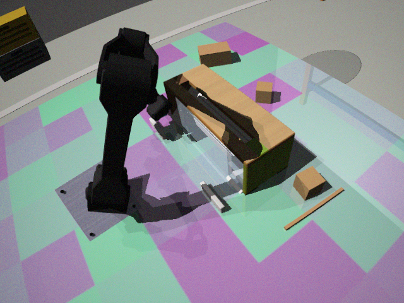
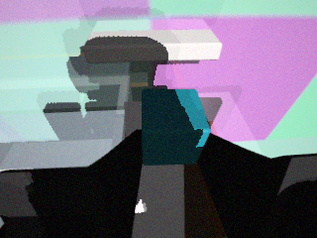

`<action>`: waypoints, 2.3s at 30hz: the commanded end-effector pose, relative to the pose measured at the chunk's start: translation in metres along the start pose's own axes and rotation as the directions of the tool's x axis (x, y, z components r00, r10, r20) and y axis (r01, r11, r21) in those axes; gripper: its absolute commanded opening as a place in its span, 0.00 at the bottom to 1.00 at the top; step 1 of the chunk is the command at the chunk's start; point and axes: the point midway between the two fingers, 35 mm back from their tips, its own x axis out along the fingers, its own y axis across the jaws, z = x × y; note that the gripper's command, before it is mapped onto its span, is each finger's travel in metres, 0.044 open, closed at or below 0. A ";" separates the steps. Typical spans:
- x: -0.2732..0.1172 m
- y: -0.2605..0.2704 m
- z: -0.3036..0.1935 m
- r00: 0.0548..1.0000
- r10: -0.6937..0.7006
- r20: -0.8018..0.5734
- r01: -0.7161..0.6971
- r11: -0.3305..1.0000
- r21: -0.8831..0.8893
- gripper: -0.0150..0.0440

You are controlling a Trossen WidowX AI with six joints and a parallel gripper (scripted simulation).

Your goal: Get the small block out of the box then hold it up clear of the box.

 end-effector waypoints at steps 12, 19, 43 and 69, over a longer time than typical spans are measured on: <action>-0.053 0.013 -0.018 0.995 -0.102 -0.005 0.099 0.975 -0.199 0.25; -0.084 0.025 -0.024 0.984 -0.178 -0.011 0.163 0.924 -0.346 0.25; -0.110 0.038 -0.027 0.968 -0.249 -0.017 0.210 0.852 -0.479 0.25; -0.110 0.038 -0.027 0.968 -0.249 -0.017 0.210 0.852 -0.479 0.25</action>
